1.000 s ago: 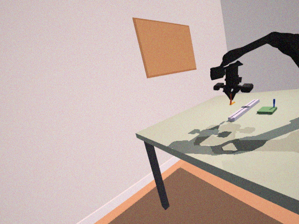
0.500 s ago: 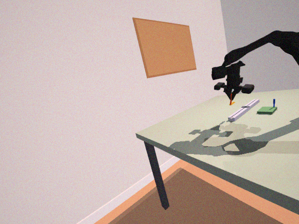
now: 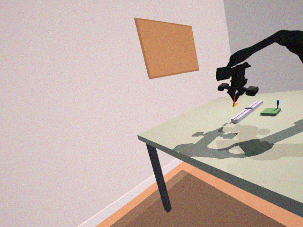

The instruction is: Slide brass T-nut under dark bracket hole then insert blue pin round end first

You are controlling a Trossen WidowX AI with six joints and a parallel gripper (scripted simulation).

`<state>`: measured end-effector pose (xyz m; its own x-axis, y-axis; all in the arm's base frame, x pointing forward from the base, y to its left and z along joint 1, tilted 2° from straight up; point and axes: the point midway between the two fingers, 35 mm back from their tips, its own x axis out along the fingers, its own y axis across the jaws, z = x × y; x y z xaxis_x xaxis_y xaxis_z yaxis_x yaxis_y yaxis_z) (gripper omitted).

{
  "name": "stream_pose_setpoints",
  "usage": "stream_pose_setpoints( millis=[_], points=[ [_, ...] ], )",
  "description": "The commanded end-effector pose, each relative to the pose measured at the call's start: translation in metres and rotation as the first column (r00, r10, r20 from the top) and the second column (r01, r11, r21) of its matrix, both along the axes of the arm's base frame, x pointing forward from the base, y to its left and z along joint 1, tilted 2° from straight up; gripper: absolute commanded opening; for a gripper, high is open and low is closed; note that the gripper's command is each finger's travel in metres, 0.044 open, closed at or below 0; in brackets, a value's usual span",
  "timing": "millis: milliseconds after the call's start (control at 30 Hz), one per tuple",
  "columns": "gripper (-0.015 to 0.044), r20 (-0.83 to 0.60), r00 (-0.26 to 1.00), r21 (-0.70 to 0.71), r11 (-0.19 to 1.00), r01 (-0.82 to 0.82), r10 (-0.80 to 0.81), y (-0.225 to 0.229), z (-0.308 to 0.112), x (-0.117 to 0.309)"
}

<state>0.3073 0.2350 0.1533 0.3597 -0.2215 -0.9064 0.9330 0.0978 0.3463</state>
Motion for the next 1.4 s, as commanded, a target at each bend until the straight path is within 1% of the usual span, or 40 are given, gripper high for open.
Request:
stream_pose_setpoints(
  millis=[0, 1367],
  points=[
    [-0.015, 0.017, 1.0, -0.003, 1.0, 0.005, -0.005, -0.0015, -0.001, -0.0014],
    [-0.015, 0.148, 0.989, 0.006, 1.0, 0.003, -0.004, -0.0017, -0.0045, -0.009]
  ],
)
